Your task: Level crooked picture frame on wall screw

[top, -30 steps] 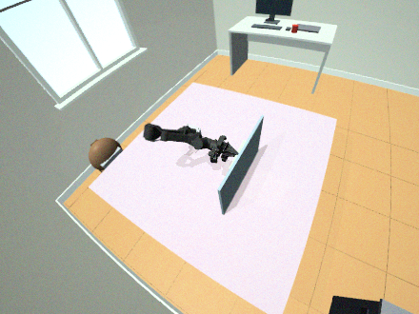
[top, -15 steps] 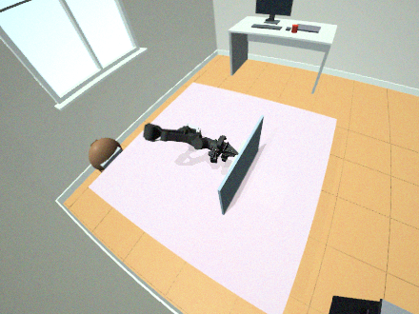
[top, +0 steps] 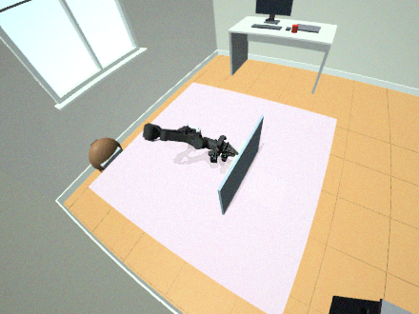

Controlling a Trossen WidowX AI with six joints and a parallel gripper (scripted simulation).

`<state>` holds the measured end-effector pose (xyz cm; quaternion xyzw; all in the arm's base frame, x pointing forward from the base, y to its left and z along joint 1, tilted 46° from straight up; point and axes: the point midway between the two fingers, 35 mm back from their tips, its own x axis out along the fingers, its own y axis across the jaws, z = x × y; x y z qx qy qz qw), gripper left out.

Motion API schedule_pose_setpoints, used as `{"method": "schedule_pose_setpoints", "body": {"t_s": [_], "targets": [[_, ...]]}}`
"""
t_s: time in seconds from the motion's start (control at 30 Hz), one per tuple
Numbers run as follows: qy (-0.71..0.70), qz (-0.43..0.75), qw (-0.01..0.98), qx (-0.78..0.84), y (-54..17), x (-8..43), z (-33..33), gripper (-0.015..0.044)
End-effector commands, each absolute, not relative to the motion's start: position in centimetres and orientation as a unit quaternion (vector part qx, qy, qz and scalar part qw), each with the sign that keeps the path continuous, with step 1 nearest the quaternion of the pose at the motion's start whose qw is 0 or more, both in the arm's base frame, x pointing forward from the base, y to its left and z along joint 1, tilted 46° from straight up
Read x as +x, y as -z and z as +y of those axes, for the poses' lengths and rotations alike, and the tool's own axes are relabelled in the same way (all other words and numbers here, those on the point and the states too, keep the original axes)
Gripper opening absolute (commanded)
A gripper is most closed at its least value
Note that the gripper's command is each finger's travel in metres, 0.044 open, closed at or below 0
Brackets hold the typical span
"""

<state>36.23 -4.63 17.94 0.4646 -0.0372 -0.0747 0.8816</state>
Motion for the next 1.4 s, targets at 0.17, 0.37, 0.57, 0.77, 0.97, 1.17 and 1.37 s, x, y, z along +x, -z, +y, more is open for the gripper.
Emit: {"method": "schedule_pose_setpoints", "body": {"t_s": [0.17, 0.37, 0.57, 0.77, 0.97, 1.17, 1.37], "targets": [[0.070, -0.039, 0.883, 0.463, -18.43, 36.31, -4.25, 0.0000], [0.070, -0.039, 0.883, 0.463, -18.58, 36.33, -4.14, 0.0000], [0.070, -0.039, 0.883, 0.463, -18.68, 36.34, -4.08, 0.0000], [0.070, -0.039, 0.883, 0.463, -18.63, 36.33, -4.11, 0.0000], [0.070, -0.039, 0.883, 0.463, -18.62, 36.34, -4.10, 0.0000], [0.070, -0.039, 0.883, 0.463, -18.60, 36.34, -4.05, 0.0000], [0.070, -0.039, 0.883, 0.463, -18.58, 36.35, -3.99, 0.0000]]}}
